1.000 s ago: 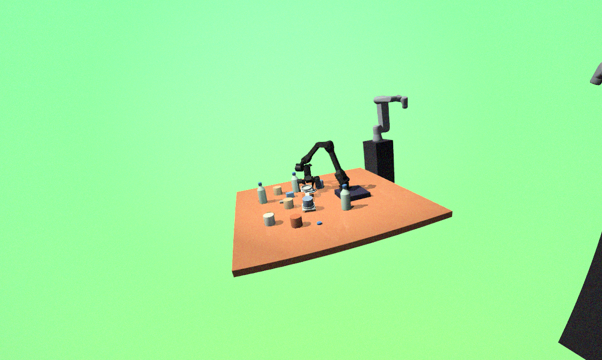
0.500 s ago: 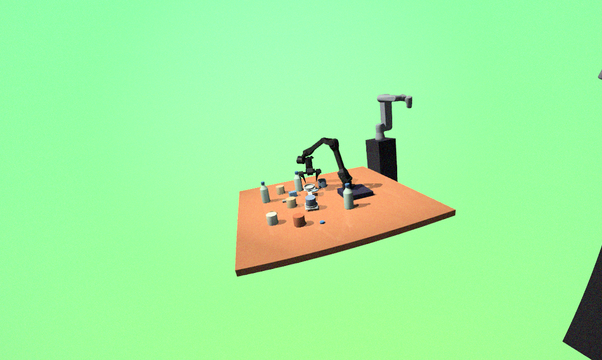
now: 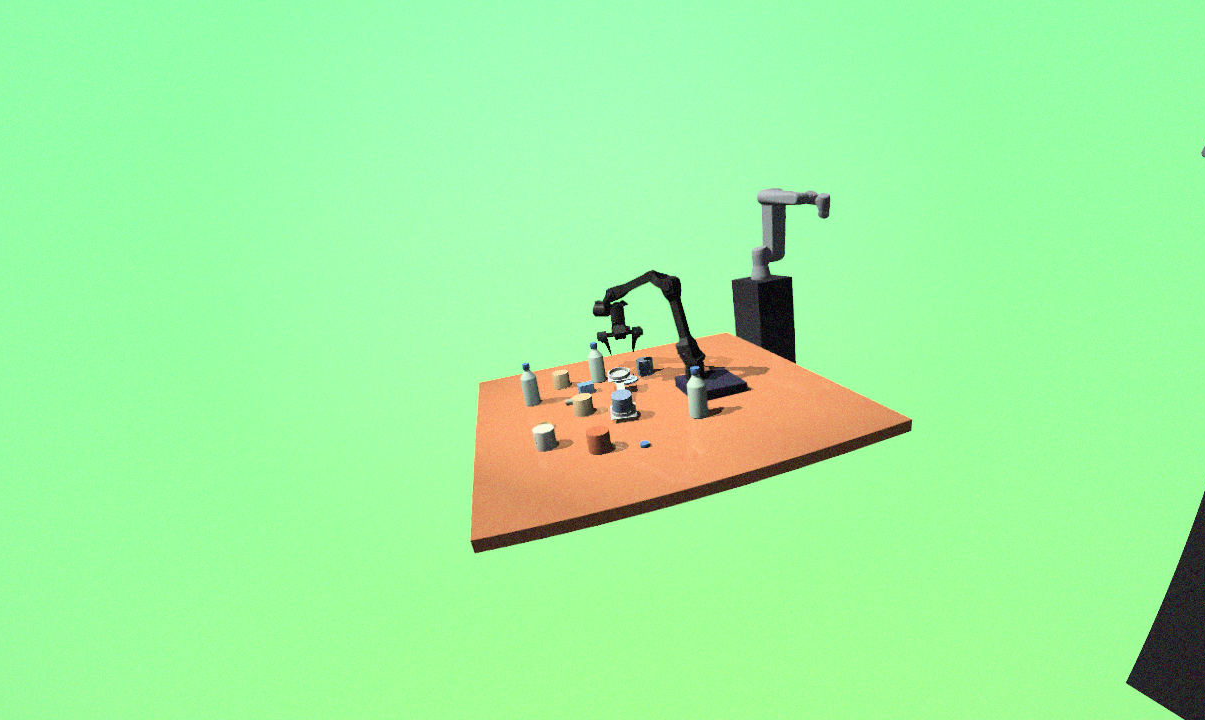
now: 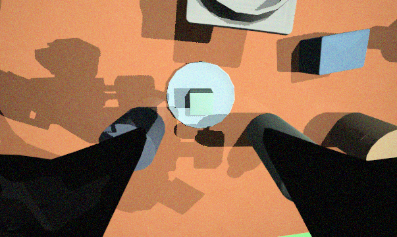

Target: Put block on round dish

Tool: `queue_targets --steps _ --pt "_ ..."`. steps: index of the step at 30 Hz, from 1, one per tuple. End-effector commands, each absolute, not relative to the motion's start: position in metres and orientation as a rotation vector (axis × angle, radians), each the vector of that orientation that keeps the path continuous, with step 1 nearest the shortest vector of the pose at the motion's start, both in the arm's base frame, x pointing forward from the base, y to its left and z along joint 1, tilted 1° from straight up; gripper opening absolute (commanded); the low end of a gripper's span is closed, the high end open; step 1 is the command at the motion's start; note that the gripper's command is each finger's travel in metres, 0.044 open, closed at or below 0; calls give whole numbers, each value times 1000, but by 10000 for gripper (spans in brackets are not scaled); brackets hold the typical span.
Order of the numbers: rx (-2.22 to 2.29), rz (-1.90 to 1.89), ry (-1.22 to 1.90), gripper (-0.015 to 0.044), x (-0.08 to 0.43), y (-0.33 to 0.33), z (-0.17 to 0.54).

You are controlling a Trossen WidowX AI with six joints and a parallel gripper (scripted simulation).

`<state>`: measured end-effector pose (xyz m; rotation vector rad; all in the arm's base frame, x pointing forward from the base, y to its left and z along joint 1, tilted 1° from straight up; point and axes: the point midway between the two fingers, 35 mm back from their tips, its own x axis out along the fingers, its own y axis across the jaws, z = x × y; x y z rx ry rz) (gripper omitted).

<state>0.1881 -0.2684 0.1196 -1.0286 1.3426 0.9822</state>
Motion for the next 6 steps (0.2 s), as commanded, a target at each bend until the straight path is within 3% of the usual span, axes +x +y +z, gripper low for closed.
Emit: queue_targets --steps 1,6 --pt "-1026 981 1342 440 188 -268 121" --pt "-1026 981 1342 440 188 -268 121"
